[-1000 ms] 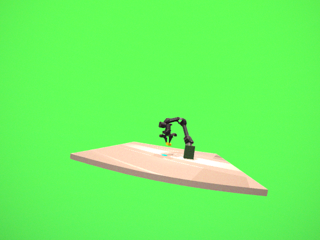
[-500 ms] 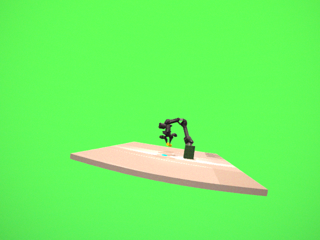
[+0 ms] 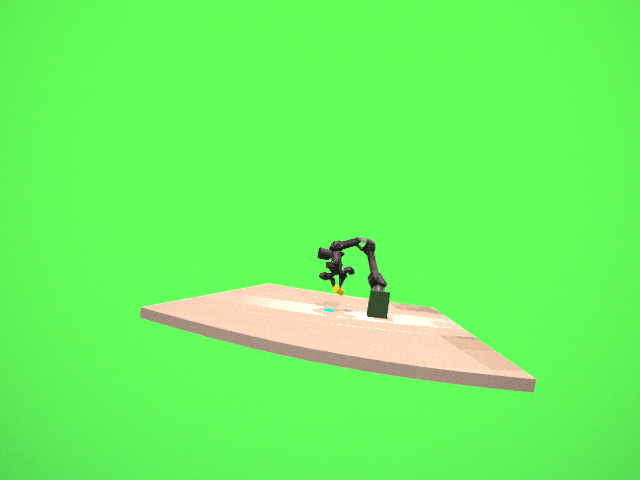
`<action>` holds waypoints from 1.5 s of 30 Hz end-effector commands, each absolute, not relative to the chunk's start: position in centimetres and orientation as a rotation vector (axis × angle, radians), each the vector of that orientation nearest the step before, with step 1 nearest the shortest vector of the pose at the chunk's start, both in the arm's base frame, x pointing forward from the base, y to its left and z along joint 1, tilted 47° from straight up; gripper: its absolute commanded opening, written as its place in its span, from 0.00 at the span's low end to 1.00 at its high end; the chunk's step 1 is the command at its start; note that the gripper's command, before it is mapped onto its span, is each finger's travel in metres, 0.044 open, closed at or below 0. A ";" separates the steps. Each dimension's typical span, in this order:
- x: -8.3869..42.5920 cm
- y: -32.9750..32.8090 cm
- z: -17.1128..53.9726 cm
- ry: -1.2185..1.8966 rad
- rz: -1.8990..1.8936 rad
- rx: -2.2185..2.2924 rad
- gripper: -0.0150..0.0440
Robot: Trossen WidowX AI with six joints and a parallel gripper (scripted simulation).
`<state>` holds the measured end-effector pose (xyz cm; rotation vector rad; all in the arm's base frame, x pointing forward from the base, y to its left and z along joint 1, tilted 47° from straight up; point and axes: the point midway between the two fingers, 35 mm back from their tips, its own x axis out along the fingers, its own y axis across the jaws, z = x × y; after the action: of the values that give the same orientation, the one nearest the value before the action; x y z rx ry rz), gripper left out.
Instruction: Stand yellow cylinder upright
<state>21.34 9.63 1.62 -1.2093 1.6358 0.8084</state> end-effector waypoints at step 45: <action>21.0 9.4 1.3 1.413 1.051 -0.964 0.43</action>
<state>21.05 9.35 1.27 -0.9795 1.4354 1.0350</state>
